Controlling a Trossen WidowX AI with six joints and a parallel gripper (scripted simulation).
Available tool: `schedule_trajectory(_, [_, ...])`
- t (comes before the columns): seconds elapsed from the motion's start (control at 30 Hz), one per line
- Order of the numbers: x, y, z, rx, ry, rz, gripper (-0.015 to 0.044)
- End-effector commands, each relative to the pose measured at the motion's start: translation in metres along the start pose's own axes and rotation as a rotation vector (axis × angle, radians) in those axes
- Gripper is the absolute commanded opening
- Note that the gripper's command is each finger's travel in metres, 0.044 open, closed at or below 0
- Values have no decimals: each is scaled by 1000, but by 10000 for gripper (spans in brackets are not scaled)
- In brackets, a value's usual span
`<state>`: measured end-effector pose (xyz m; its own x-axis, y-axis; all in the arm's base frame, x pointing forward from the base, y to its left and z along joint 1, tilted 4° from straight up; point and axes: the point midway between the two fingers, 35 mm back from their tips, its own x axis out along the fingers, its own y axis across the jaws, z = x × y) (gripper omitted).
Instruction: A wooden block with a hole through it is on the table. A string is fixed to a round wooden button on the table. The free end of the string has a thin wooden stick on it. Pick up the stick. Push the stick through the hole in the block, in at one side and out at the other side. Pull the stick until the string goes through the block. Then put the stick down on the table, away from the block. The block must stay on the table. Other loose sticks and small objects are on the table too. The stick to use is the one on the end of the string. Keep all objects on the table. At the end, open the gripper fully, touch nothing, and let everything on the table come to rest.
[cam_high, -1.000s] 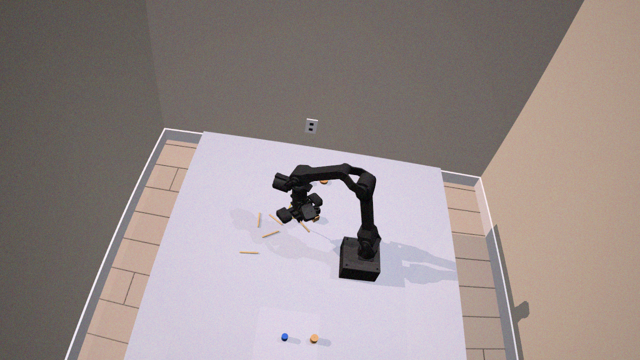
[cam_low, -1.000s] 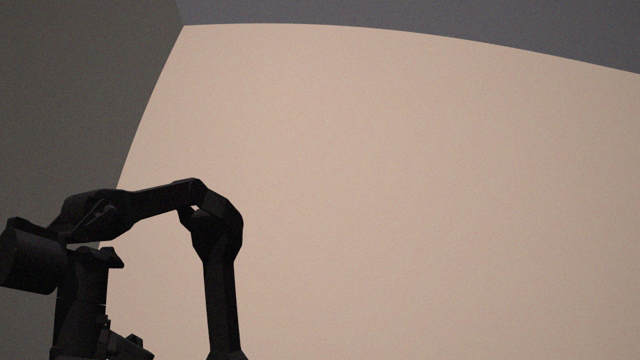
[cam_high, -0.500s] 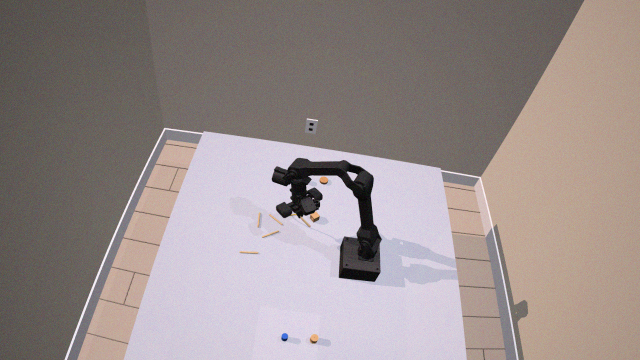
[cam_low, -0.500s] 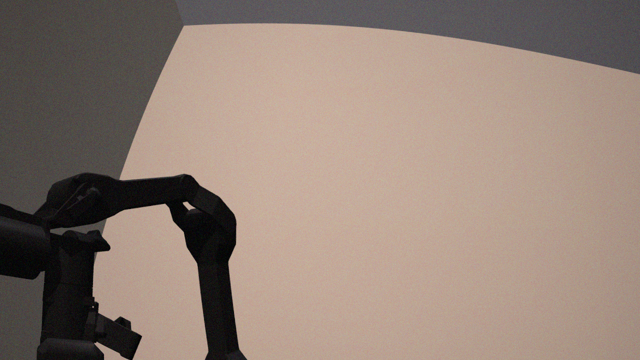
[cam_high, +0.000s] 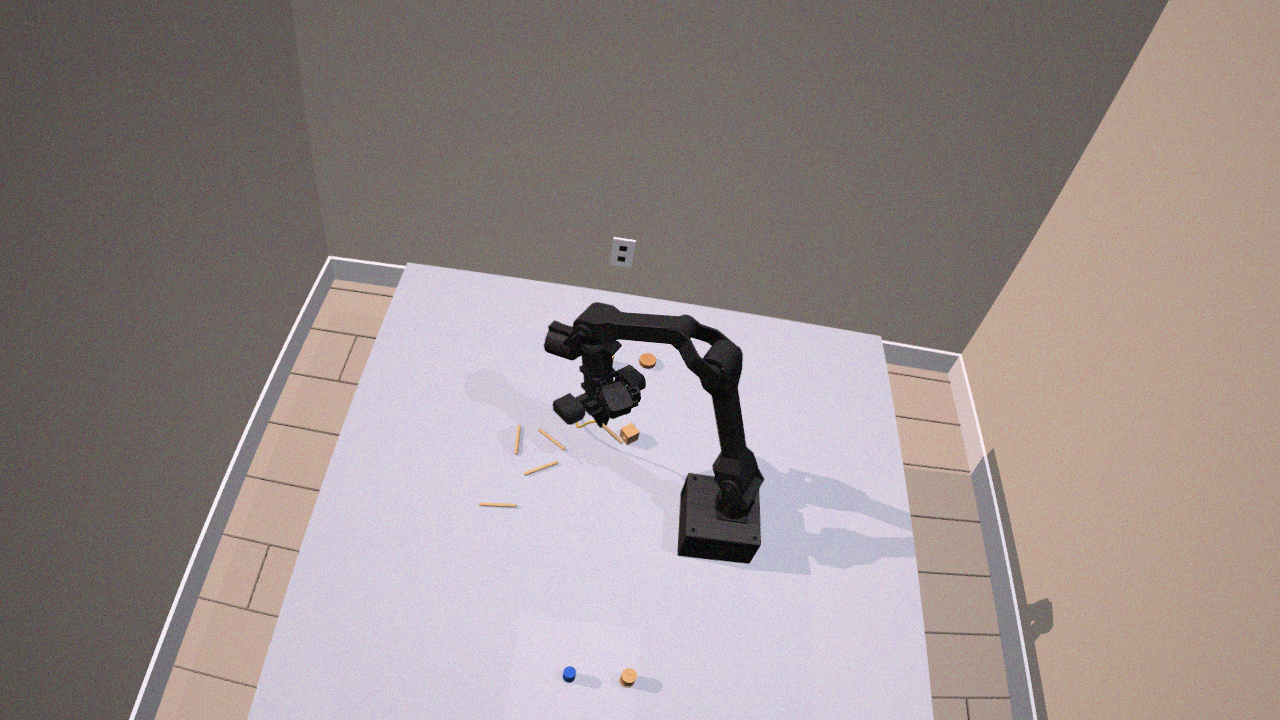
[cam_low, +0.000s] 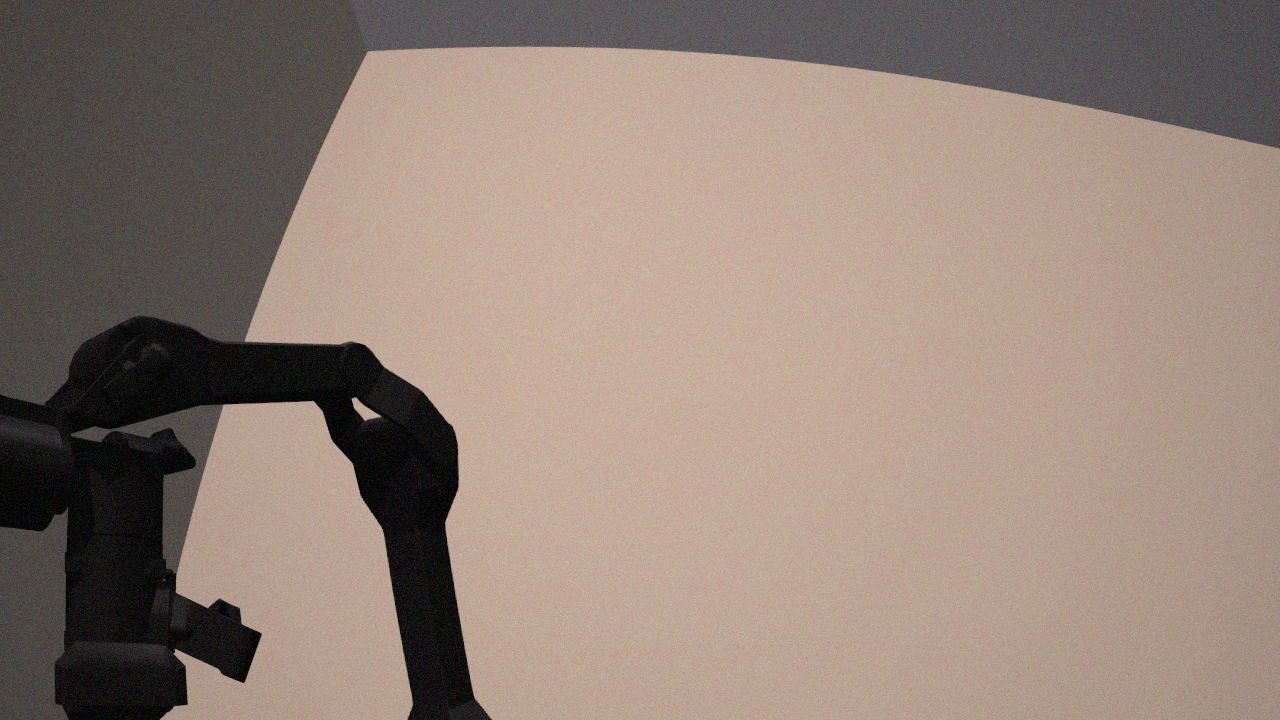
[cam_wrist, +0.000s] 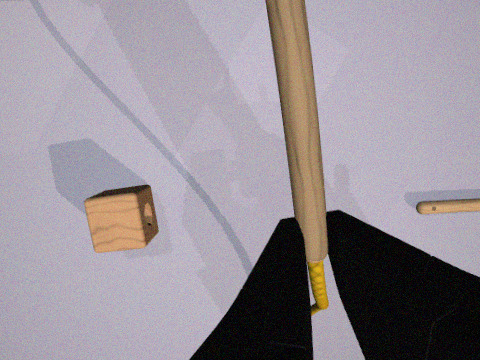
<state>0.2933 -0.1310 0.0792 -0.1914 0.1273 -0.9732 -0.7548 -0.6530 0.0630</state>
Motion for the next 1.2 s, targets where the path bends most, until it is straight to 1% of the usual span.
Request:
schedule_trajectory(0.0, [-6,2,-3,-6,-13,-8,0])
schedule_trajectory(0.37, [-16,7,-5,-16,-44,-11,0])
schedule_trajectory(0.67, [-18,-6,-12,-354,-39,88,0])
schedule_trajectory(0.73, [-18,-7,-12,-381,-40,96,0])
schedule_trajectory(0.97, [-18,-7,-12,-358,-38,97,0])
schedule_trajectory(1.17, [-18,-8,-13,-157,-27,103,0])
